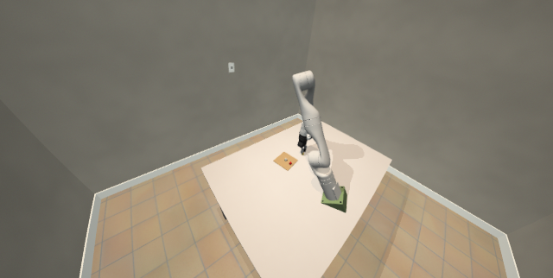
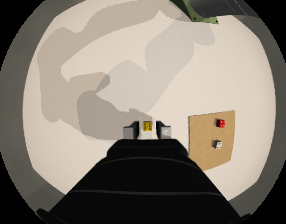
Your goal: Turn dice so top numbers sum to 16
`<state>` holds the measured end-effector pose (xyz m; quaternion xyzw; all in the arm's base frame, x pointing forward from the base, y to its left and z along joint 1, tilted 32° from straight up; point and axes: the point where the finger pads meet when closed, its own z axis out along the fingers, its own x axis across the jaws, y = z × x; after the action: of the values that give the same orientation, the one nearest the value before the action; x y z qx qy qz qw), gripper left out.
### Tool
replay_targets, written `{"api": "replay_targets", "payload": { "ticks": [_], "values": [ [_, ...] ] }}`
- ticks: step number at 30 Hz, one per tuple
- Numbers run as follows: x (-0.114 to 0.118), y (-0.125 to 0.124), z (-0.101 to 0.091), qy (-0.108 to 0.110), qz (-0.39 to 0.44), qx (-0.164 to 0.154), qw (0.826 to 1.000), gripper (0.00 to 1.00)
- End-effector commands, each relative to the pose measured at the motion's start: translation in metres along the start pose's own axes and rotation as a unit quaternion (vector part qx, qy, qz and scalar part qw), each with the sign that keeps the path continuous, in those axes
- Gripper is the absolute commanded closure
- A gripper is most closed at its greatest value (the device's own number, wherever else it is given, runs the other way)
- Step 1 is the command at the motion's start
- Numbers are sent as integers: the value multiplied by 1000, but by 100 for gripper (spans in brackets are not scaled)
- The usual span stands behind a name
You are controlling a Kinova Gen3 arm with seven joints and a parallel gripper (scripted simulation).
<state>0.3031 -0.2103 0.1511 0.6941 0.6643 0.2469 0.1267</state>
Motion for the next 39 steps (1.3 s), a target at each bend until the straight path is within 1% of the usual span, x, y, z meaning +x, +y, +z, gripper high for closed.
{"api": "replay_targets", "payload": {
  "ticks": [1,7,16,25,39],
  "values": [
    [0,0,0,-1,0,0,1000,36],
    [0,0,2,-1,0,0,1000,36],
    [0,0,13,-1,0,0,1000,36],
    [0,0,20,-1,0,0,1000,36],
    [0,0,22,-1,0,0,1000,36]
  ]
}}
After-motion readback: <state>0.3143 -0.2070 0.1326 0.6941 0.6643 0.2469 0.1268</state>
